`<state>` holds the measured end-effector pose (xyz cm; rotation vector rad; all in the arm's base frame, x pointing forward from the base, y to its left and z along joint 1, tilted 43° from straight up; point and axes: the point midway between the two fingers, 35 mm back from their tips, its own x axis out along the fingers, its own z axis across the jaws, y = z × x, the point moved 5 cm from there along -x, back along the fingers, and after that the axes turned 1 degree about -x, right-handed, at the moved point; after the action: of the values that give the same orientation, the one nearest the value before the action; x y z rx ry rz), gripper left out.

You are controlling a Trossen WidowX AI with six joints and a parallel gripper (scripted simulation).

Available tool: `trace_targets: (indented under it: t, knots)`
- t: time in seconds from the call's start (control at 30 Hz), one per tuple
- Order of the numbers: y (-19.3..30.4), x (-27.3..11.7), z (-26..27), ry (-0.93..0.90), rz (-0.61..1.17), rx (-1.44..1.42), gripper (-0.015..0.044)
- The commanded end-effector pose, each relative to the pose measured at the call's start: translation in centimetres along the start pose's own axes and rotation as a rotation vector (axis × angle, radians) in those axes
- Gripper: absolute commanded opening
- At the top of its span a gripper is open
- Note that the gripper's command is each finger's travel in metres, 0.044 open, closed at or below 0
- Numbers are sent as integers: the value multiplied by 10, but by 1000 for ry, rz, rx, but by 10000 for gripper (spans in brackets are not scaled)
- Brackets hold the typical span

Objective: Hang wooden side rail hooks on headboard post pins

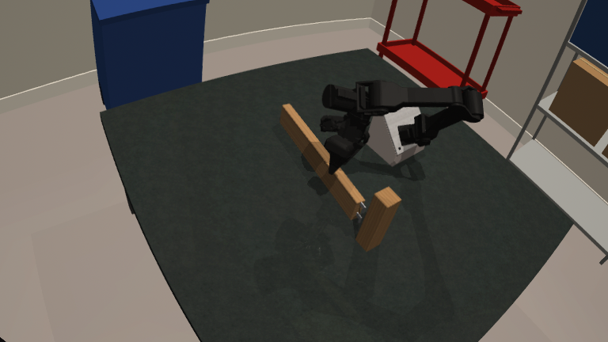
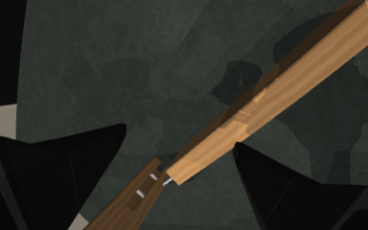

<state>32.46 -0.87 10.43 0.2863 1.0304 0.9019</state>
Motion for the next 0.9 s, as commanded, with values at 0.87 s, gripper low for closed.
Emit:
trace_targets:
  t: [0.87]
  knots:
    - [18, 27, -13, 344, -69, 547, 440]
